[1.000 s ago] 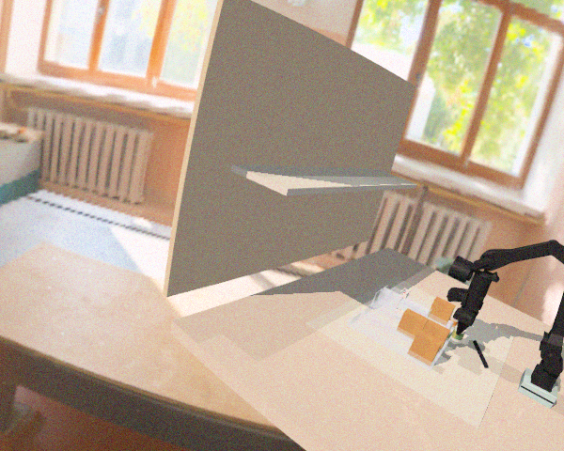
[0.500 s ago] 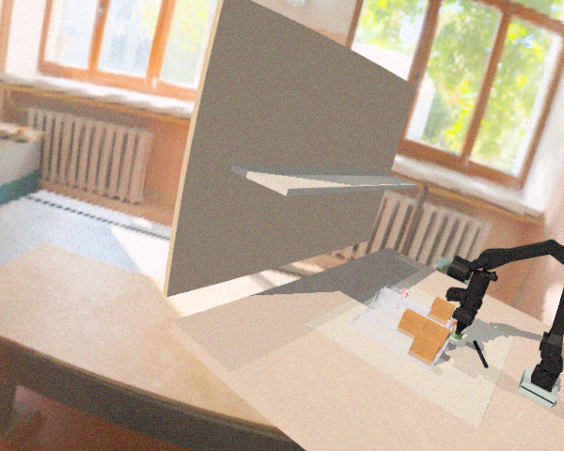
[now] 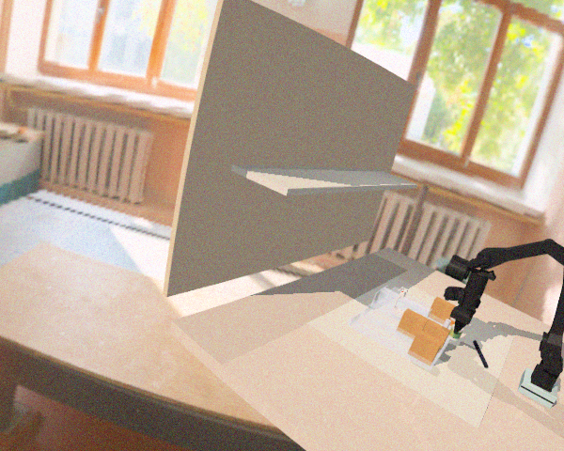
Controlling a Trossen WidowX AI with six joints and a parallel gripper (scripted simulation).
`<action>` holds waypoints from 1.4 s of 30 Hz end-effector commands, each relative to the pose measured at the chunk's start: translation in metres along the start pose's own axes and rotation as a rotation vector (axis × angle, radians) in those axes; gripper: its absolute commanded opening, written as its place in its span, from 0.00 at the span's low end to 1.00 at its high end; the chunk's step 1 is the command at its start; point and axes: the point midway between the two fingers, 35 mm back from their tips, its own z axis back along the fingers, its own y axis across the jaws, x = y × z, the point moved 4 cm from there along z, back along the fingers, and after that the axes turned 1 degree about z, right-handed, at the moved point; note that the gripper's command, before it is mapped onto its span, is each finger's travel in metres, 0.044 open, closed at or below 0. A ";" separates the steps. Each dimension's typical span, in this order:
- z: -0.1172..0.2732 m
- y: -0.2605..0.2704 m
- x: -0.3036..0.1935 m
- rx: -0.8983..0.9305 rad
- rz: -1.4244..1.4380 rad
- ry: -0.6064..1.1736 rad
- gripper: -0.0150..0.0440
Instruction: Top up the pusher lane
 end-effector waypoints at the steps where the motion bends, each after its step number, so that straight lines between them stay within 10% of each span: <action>1: 0.005 0.000 0.010 0.002 0.004 -0.031 0.25; 42: 0.009 0.000 0.028 0.002 0.004 -0.033 0.25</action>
